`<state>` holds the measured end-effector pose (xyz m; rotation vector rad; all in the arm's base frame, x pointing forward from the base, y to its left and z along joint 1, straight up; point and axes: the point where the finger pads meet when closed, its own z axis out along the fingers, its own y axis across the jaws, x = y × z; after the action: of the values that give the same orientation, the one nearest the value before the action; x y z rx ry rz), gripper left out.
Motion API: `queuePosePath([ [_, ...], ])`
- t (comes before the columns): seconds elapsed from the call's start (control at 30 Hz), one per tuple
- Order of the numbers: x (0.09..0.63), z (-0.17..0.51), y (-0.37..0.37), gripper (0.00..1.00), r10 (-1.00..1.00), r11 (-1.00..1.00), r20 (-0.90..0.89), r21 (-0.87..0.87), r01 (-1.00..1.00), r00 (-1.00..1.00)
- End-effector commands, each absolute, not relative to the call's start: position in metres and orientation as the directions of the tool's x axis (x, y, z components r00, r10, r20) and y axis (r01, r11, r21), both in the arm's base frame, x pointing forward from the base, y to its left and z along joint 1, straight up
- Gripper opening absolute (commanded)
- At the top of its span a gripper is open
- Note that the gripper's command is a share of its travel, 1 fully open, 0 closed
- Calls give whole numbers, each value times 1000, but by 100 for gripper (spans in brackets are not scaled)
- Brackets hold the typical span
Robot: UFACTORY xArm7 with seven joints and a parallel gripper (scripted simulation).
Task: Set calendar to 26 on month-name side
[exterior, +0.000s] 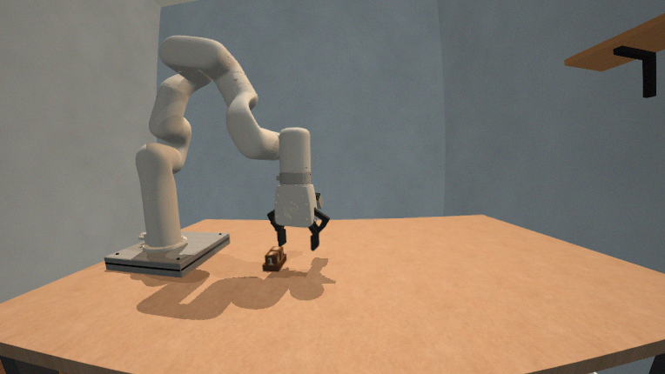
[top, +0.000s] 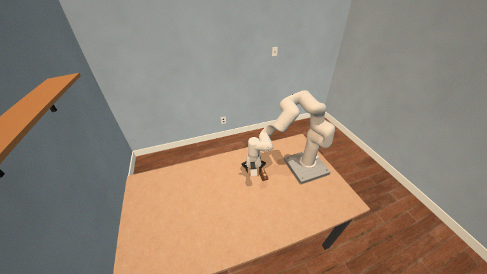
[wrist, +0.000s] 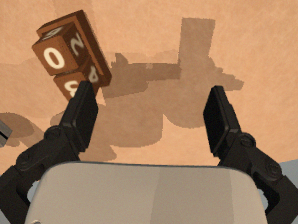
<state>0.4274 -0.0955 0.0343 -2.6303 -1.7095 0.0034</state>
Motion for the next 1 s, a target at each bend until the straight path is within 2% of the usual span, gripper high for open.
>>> queuePosePath([
  [0.0, 430, 34, -109, 100, 903, -430, 0, -1, 903, 430],
  [0.23, 431, 33, -119, 100, 795, -607, -1, -1, 795, 607],
  [0.97, 432, 31, -138, 100, 795, -607, -1, -1, 795, 607],
])
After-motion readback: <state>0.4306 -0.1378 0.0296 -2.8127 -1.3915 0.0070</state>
